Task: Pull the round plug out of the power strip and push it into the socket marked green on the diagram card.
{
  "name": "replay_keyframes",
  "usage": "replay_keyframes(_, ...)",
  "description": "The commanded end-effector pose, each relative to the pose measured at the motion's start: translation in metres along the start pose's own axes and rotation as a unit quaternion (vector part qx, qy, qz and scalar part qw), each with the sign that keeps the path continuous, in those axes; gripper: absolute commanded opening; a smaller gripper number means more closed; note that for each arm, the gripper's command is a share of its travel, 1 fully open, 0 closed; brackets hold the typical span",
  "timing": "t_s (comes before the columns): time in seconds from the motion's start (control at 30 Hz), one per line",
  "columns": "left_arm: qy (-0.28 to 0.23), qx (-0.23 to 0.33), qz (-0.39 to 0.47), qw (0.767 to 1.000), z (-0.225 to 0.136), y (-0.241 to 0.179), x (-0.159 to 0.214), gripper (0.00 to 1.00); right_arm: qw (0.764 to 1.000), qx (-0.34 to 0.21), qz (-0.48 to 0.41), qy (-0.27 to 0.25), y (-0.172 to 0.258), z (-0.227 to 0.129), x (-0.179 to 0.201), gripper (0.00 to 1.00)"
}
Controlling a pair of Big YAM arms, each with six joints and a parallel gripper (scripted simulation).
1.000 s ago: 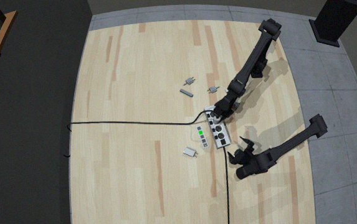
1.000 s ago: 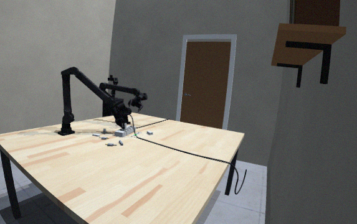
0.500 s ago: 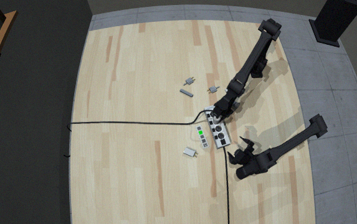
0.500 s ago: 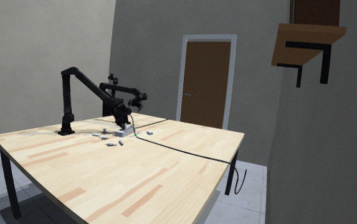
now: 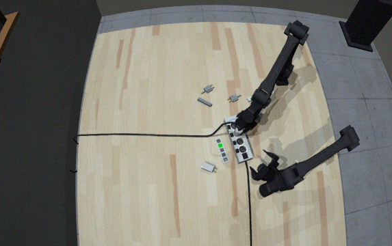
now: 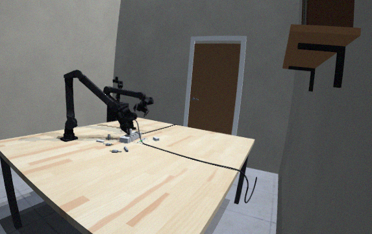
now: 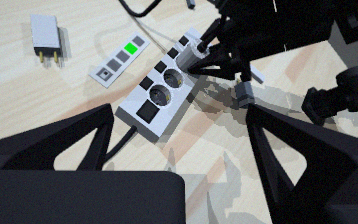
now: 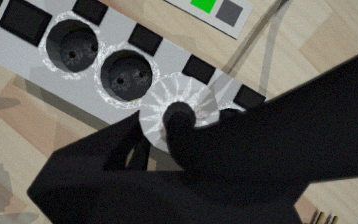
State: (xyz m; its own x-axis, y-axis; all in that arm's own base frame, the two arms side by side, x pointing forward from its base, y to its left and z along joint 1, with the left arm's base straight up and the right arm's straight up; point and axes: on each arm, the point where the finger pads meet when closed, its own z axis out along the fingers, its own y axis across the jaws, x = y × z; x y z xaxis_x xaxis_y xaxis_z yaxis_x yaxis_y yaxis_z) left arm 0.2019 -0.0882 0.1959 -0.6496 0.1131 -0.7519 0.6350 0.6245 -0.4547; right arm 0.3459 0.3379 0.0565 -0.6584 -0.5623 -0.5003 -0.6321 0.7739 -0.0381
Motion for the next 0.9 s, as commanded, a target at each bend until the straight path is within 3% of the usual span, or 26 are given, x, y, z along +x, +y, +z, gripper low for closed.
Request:
replay_keyframes(0.0, -0.010, -0.005, 0.015, 1.000, -0.005, 0.000, -0.015, 1.00, 0.996, -0.020, 0.002, 0.092, -0.003, 0.039, 0.060, 0.32)
replay_keyframes(0.17, -0.010, -0.005, 0.015, 1.000, -0.005, 0.000, -0.015, 1.00, 0.994, -0.038, 0.010, 0.101, -0.004, 0.041, 0.062, 0.32)
replay_keyframes(0.57, -0.010, -0.005, 0.015, 1.000, -0.005, 0.000, -0.015, 1.00, 0.996, 0.006, -0.014, 0.083, 0.007, 0.037, 0.069, 0.32)
replay_keyframes(0.87, -0.010, -0.005, 0.015, 1.000, -0.005, 0.000, -0.015, 1.00, 0.994, -0.038, 0.009, 0.101, -0.004, 0.041, 0.062, 0.32)
